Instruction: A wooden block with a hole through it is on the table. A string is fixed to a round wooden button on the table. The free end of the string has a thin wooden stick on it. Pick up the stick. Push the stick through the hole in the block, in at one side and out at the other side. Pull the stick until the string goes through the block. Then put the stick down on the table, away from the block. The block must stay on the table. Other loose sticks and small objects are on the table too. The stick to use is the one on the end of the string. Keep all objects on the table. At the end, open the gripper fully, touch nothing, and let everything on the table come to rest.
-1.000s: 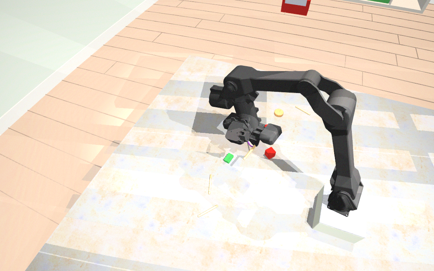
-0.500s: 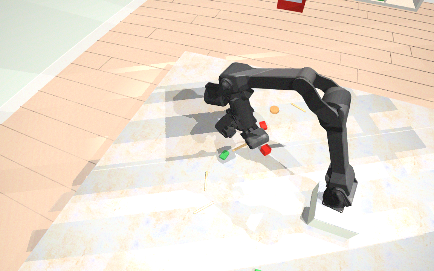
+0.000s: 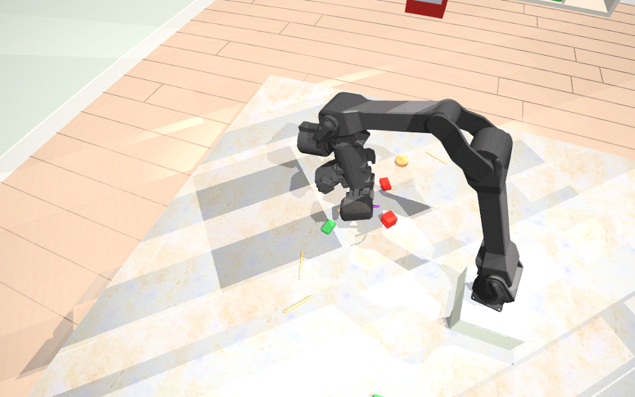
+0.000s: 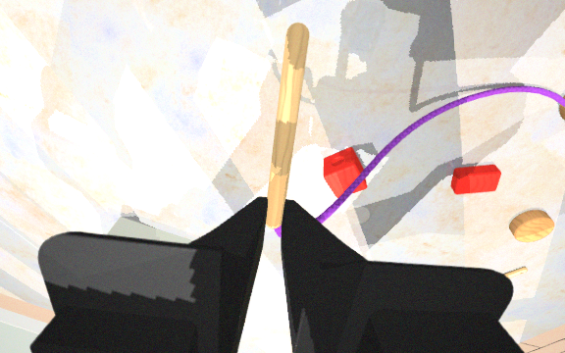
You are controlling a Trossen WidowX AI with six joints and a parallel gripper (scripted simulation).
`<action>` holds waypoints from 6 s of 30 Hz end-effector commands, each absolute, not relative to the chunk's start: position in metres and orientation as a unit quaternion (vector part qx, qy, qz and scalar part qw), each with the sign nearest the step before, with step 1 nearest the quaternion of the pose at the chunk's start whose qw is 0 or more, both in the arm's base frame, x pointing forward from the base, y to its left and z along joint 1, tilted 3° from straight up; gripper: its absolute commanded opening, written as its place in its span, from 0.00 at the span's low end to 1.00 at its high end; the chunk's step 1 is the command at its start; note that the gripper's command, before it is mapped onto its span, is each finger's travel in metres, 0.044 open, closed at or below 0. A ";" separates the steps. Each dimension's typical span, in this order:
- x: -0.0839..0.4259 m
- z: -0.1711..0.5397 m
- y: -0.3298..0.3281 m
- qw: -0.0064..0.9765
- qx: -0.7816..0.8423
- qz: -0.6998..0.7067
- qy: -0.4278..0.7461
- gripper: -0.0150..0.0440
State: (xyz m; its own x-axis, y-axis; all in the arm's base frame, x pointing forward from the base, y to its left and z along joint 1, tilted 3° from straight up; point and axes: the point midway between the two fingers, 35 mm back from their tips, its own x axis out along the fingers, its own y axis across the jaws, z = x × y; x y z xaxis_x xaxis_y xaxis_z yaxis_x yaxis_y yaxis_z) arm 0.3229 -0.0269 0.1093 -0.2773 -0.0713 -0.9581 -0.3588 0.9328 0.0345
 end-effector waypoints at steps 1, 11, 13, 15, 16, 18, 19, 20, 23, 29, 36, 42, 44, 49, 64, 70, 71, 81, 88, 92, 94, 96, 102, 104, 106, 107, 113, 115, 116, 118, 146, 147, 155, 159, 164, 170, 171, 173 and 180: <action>0.324 0.110 -0.027 0.593 -0.102 0.071 0.795 0.25; 0.325 0.110 -0.026 0.602 -0.001 -0.068 0.795 0.25; 0.326 0.110 -0.026 0.602 0.019 -0.096 0.792 0.25; 0.326 0.110 -0.026 0.601 0.039 -0.124 0.788 0.25; 0.326 0.110 -0.026 0.601 0.050 -0.137 0.786 0.25; 0.326 0.110 -0.026 0.599 0.070 -0.165 0.781 0.25; 0.326 0.110 -0.026 0.598 0.080 -0.178 0.778 0.25; 0.327 0.110 -0.026 0.596 0.090 -0.192 0.774 0.25; 0.327 0.110 -0.025 0.591 0.120 -0.232 0.763 0.25; 0.327 0.110 -0.025 0.576 0.179 -0.310 0.735 0.25; 0.328 0.110 -0.024 0.551 0.245 -0.398 0.691 0.25; 0.329 0.110 -0.024 0.524 0.300 -0.467 0.646 0.25; 0.329 0.110 -0.024 0.514 0.317 -0.490 0.629 0.25; 0.330 0.110 -0.023 0.486 0.360 -0.542 0.584 0.25; 0.331 0.110 -0.022 0.381 0.470 -0.675 0.423 0.25; 0.332 0.110 -0.022 0.332 0.506 -0.715 0.350 0.25; 0.332 0.110 -0.022 0.323 0.511 -0.721 0.338 0.25; 0.333 0.110 -0.021 0.233 0.558 -0.769 0.207 0.25; 0.334 0.110 -0.020 0.166 0.582 -0.788 0.112 0.25; 0.334 0.110 -0.020 0.133 0.590 -0.793 0.066 0.25; 0.334 0.110 -0.020 0.131 0.591 -0.793 0.064 0.25; 0.334 0.110 -0.020 0.131 0.591 -0.793 0.064 0.25; 0.342 0.110 -0.016 0.193 0.583 -0.782 0.109 0.25; 0.345 0.110 -0.014 0.220 0.577 -0.776 0.128 0.25; 0.348 0.110 -0.012 0.247 0.571 -0.769 0.147 0.25; 0.350 0.110 -0.011 0.261 0.567 -0.765 0.157 0.25; 0.352 0.110 -0.010 0.281 0.561 -0.760 0.171 0.25; 0.353 0.110 -0.009 0.288 0.559 -0.757 0.177 0.25; 0.355 0.110 -0.009 0.298 0.557 -0.753 0.184 0.25; 0.358 0.110 -0.008 0.322 0.550 -0.744 0.202 0.25; 0.369 0.101 -0.005 0.405 0.524 -0.696 0.278 0.25; 0.369 0.100 -0.005 0.405 0.525 -0.695 0.279 0.25; 0.370 0.090 -0.009 0.398 0.537 -0.685 0.288 0.25; 0.370 0.085 -0.010 0.395 0.544 -0.680 0.292 0.25; 0.371 0.079 -0.013 0.391 0.551 -0.674 0.298 0.25; 0.371 0.071 -0.016 0.387 0.561 -0.666 0.304 0.25; 0.371 0.070 -0.016 0.387 0.562 -0.664 0.305 0.25; 0.371 0.068 -0.017 0.386 0.566 -0.661 0.307 0.25; 0.371 0.059 -0.020 0.381 0.577 -0.650 0.314 0.25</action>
State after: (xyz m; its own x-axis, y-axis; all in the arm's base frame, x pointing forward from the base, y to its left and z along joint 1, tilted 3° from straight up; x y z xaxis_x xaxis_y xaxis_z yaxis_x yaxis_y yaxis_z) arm 0.3728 -0.0192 0.0614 -0.0514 -0.1483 -0.9876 0.8573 -0.5138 0.0325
